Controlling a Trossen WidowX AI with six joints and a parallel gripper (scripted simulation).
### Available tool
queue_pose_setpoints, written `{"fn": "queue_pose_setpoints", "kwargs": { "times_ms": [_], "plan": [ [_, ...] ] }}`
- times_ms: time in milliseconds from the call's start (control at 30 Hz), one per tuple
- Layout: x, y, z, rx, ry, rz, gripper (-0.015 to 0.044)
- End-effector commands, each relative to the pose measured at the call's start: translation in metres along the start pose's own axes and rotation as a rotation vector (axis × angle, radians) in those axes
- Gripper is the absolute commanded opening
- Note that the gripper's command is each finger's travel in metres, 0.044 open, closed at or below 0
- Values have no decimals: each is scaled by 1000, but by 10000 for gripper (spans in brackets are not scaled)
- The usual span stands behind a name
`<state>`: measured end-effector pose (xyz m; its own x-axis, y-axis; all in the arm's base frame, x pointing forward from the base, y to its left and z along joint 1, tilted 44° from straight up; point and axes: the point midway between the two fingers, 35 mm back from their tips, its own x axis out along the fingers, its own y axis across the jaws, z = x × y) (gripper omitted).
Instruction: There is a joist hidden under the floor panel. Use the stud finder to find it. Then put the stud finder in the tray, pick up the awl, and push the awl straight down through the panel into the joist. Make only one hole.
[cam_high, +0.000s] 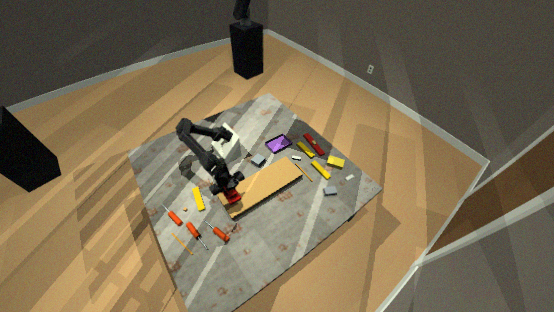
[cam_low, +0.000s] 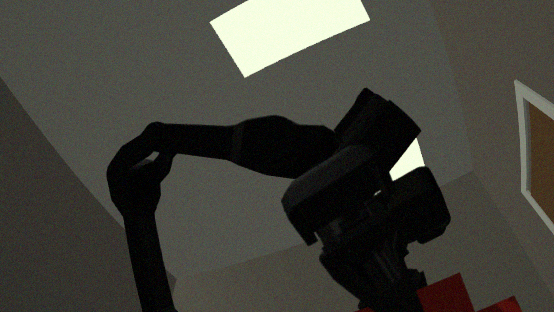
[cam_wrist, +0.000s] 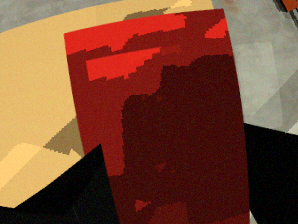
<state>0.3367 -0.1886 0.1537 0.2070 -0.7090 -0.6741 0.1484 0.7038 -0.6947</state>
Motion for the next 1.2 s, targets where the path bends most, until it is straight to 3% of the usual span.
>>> {"fn": "queue_pose_setpoints", "kwargs": {
  "times_ms": [0, 1167],
  "plan": [
    [9, 1, -1, -3, -7, 5, 0],
    [55, 8, -15, -4, -8, 1, 0]
  ]
}}
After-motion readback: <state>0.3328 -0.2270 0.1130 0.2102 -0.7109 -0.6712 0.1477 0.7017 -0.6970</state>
